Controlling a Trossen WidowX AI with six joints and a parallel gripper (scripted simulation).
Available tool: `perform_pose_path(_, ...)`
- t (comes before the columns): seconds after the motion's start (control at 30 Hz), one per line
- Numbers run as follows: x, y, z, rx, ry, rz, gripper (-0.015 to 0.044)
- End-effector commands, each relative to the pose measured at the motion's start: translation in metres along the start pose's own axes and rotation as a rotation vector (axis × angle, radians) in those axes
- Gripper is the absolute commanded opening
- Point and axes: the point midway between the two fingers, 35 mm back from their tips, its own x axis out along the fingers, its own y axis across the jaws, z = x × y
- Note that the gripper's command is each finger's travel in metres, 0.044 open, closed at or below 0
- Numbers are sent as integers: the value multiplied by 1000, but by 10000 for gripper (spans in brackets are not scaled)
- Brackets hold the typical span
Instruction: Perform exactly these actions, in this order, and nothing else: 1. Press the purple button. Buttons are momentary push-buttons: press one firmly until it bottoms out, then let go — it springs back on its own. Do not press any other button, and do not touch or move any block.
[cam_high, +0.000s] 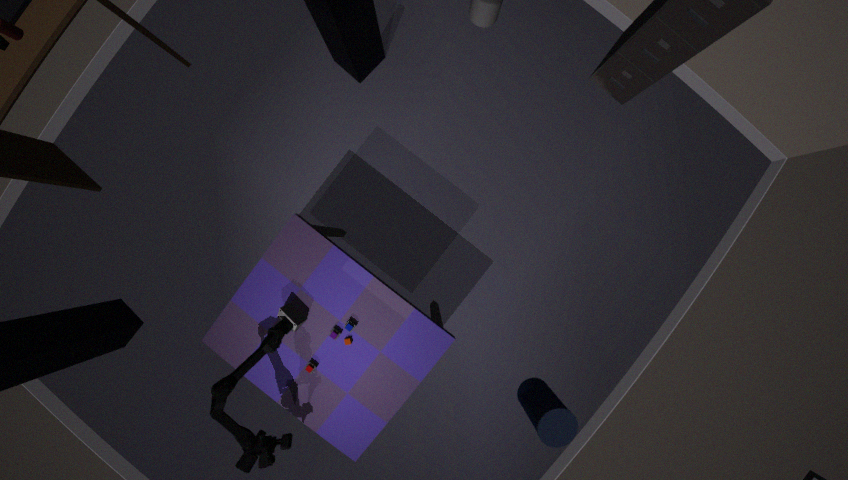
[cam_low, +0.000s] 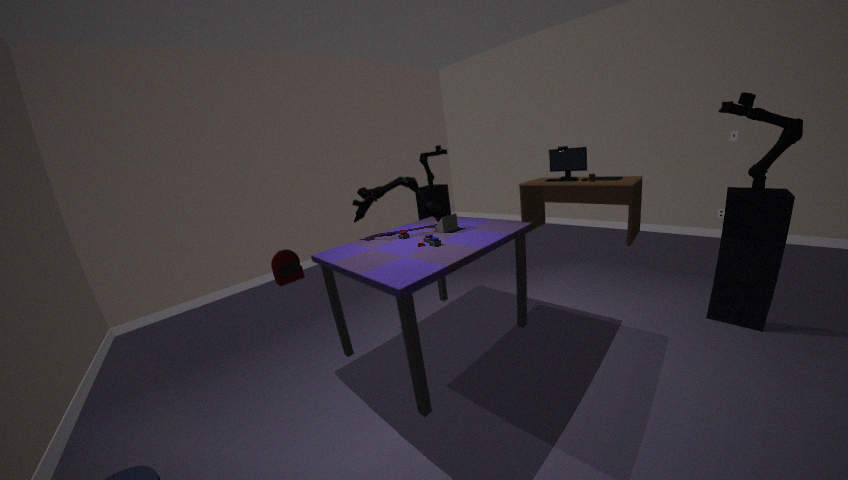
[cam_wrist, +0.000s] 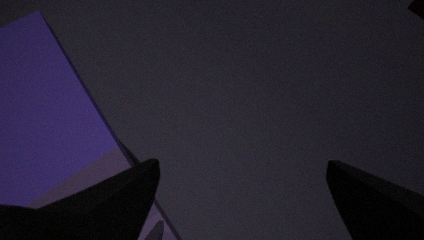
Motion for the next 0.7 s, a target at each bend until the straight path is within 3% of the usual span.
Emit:
perform_pose_path(0.0, -4, 75, -10, 12, 61, 160, 400)
perform_pose_path(0.3, -65, 243, -54, -20, 273, 477, 400)
perform_pose_path(0.67, -207, 375, -159, -235, 596, 639, 400)
